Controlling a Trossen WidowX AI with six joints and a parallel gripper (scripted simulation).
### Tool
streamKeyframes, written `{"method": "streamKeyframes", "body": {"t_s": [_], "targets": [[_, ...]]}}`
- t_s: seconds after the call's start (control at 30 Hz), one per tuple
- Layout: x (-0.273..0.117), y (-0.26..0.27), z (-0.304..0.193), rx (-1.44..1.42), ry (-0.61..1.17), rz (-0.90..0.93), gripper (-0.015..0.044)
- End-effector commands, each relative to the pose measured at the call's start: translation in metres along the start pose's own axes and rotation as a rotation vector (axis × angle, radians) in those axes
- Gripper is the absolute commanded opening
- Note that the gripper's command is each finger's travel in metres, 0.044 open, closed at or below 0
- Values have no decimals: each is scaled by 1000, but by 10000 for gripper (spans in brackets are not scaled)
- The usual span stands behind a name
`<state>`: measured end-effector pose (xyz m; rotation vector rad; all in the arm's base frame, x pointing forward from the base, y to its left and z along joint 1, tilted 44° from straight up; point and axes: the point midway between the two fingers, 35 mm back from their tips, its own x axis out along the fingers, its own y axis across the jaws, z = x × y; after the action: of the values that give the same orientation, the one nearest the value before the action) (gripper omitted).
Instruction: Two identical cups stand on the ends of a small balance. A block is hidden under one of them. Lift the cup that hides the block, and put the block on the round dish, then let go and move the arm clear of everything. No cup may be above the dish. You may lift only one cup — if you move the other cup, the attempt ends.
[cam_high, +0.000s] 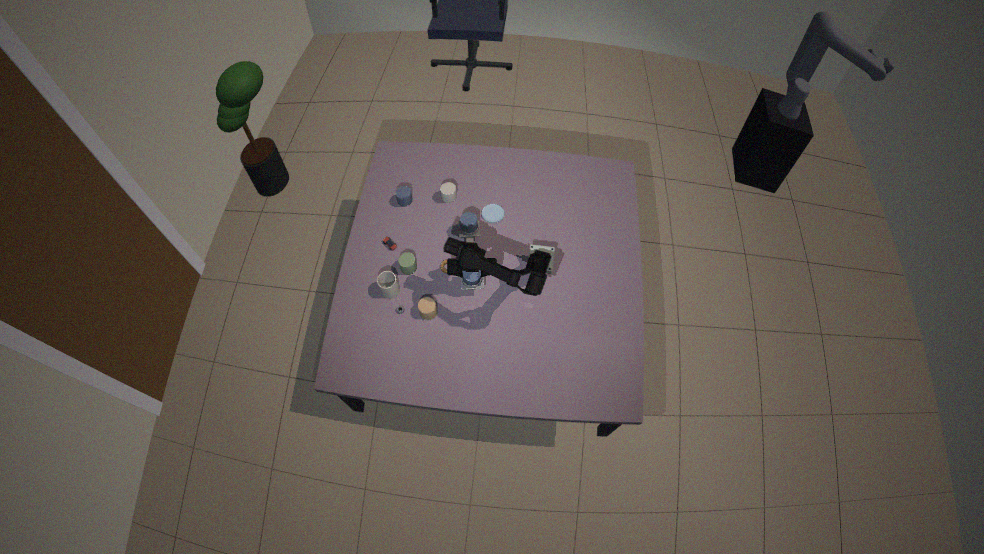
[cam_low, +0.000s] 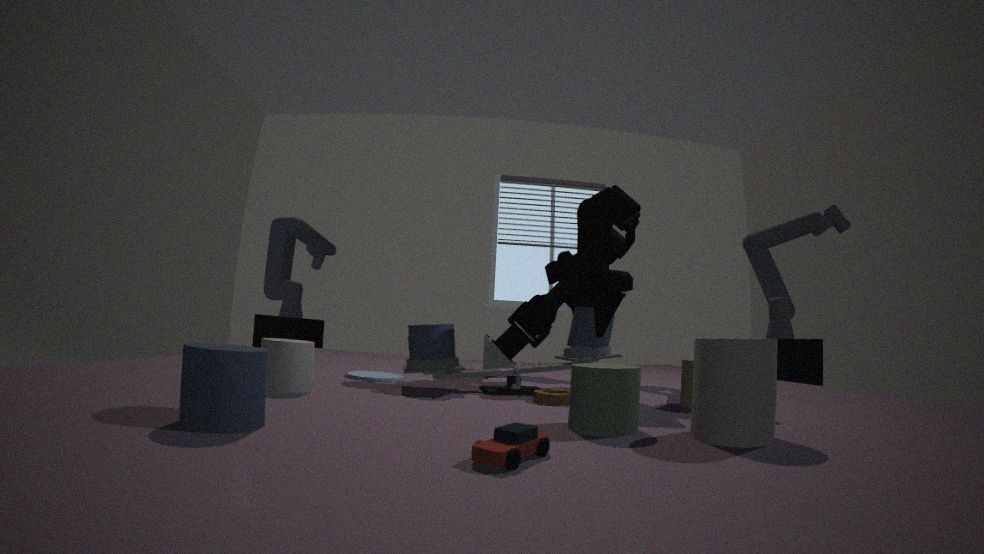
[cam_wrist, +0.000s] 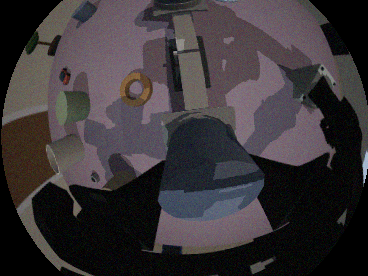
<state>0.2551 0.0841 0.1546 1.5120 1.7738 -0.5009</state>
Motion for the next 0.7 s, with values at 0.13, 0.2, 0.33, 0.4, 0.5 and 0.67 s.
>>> {"method": "streamKeyframes", "body": {"t_s": [0.13, 0.2, 0.33, 0.4, 0.5, 0.67], "targets": [[-14, 5, -1, -13, -4, 35, 0], [-17, 5, -1, -13, -6, 38, 0], [-22, 5, -1, -11, -9, 45, 0], [-25, 5, -1, -10, -11, 48, 0], [-28, 5, -1, -9, -14, 52, 0], [-35, 5, -1, -7, -19, 60, 0]]}}
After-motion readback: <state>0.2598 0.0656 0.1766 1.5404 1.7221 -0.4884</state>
